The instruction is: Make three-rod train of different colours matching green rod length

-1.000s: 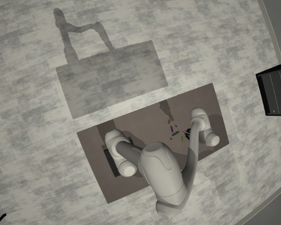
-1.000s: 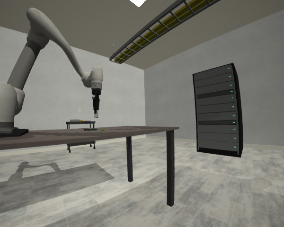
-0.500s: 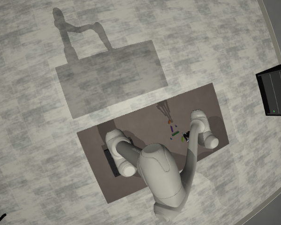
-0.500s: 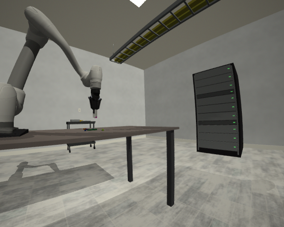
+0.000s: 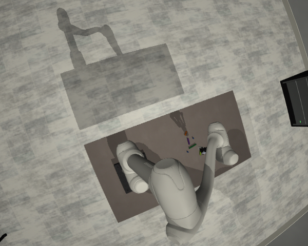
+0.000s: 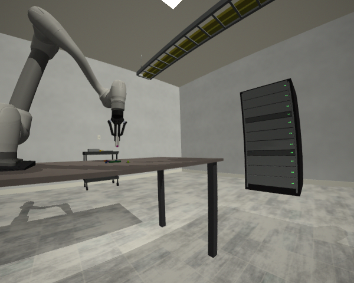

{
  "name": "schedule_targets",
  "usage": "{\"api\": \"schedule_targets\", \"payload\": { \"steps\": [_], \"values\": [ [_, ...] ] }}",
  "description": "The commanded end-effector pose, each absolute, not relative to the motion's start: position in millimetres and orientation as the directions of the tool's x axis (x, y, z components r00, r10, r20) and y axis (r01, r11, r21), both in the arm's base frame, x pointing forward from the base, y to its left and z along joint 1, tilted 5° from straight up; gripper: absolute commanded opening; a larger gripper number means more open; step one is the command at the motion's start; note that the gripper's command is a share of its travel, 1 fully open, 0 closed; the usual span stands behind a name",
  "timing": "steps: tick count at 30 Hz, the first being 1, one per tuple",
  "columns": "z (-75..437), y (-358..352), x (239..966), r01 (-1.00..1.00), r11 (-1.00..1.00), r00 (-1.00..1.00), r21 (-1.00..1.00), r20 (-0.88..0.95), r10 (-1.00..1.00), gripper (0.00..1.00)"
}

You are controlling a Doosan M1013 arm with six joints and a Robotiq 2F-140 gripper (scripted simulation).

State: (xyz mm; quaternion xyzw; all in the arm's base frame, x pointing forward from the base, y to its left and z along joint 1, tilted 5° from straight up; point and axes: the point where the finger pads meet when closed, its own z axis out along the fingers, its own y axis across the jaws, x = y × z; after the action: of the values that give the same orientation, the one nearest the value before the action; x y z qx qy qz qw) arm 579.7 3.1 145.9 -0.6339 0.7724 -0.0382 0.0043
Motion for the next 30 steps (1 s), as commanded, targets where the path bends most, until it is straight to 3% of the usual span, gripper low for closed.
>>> {"api": "schedule_targets", "payload": {
  "steps": [1,15,18,30],
  "values": [
    [146,1,577,-0.954,0.289,-0.293,-0.073,0.039,-0.955,0.03],
    [146,-11,562,-0.654,0.752,-0.754,-0.082,-0.005,-0.657,0.03],
    [146,-11,561,-0.626,0.775,-0.777,-0.082,-0.008,-0.629,0.03],
    [145,-20,548,-0.191,0.979,-0.98,-0.069,-0.046,-0.194,0.03]
  ]
}}
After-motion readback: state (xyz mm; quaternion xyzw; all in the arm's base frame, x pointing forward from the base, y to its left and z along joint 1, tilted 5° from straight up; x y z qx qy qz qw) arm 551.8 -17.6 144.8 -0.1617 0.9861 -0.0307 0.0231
